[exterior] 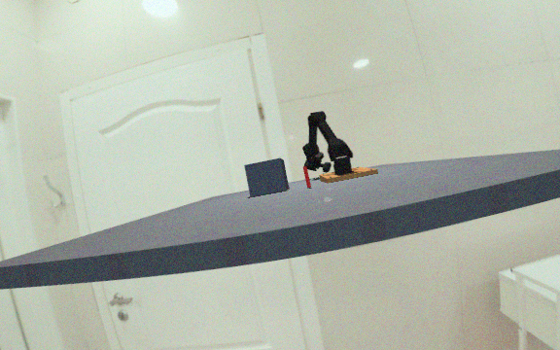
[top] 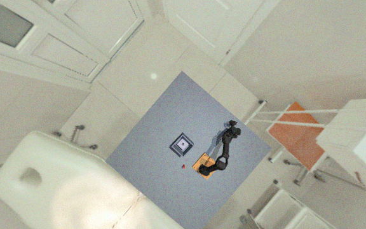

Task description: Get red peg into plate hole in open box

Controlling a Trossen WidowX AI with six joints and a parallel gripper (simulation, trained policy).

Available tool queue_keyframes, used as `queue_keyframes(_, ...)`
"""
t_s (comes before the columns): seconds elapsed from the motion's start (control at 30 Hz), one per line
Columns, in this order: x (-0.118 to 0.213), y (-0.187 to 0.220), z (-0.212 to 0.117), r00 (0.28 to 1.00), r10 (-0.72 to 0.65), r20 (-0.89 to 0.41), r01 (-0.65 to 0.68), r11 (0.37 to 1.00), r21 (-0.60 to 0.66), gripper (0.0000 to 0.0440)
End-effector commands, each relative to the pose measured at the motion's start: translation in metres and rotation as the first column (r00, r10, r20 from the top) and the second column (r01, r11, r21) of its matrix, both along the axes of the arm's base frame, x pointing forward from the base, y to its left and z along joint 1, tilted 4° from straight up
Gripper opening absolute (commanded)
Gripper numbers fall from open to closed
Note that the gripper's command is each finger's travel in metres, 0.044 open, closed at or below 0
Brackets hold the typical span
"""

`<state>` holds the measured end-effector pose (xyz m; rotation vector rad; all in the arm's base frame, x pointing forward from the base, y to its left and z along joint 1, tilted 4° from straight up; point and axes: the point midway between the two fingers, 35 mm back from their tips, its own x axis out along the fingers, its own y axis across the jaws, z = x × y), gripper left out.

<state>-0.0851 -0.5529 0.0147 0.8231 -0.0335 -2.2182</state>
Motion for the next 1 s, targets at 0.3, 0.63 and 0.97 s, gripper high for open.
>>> queue_keyframes(0.3,0.065,-0.016,0.046,0.997,0.072,0.04,-0.068,0.994,-0.084,0.044)
queue_keyframes(0.63,0.179,-0.017,0.13,0.959,0.266,0.103,-0.243,0.951,-0.19,0.044)
queue_keyframes(0.97,0.289,0.022,0.209,0.865,0.47,0.175,-0.408,0.862,-0.299,0.044)
